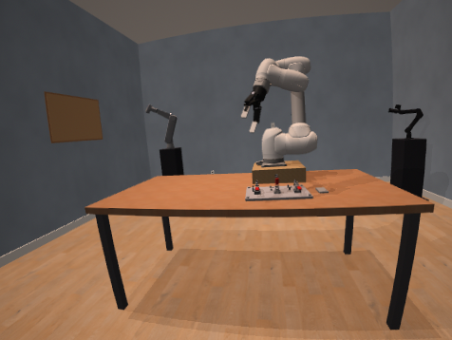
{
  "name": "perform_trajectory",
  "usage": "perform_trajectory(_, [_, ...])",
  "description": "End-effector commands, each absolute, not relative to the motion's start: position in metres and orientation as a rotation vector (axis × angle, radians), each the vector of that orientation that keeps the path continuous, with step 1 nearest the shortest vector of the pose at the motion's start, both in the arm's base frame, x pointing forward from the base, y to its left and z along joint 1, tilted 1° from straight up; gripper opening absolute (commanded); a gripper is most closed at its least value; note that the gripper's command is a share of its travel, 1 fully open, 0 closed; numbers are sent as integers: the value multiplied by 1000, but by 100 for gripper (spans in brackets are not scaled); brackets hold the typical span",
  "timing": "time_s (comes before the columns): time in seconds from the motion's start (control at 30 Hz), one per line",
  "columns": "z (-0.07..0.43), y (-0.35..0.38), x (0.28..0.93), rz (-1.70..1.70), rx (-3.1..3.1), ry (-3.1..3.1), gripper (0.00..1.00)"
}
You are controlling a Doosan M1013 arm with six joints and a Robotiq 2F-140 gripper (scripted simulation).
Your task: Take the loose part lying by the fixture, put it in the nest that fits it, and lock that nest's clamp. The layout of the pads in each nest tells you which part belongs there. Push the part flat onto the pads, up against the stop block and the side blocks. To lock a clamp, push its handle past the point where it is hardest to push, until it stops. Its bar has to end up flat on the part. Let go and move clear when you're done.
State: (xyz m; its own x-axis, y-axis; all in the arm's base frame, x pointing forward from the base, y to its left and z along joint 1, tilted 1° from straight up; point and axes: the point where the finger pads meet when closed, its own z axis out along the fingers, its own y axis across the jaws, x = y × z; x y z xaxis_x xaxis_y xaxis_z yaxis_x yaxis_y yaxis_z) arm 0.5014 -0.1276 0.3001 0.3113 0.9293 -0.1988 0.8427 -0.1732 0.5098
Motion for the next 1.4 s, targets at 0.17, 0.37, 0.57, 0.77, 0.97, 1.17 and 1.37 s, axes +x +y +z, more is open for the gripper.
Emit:
perform_trajectory(0.17, [300,-128,501,212,2049,1564,100])
perform_trajectory(0.37, [300,-128,501,212,2049,1564,100])
perform_trajectory(0.57, [300,-128,501,213,2050,1563,100])
perform_trajectory(0.77, [264,-109,487,244,2281,1404,100])
perform_trajectory(0.97, [237,-94,474,251,2452,1260,100])
perform_trajectory(1.17, [206,-74,456,237,2652,1050,100])
perform_trajectory(1.37, [182,-57,439,205,2803,850,100])
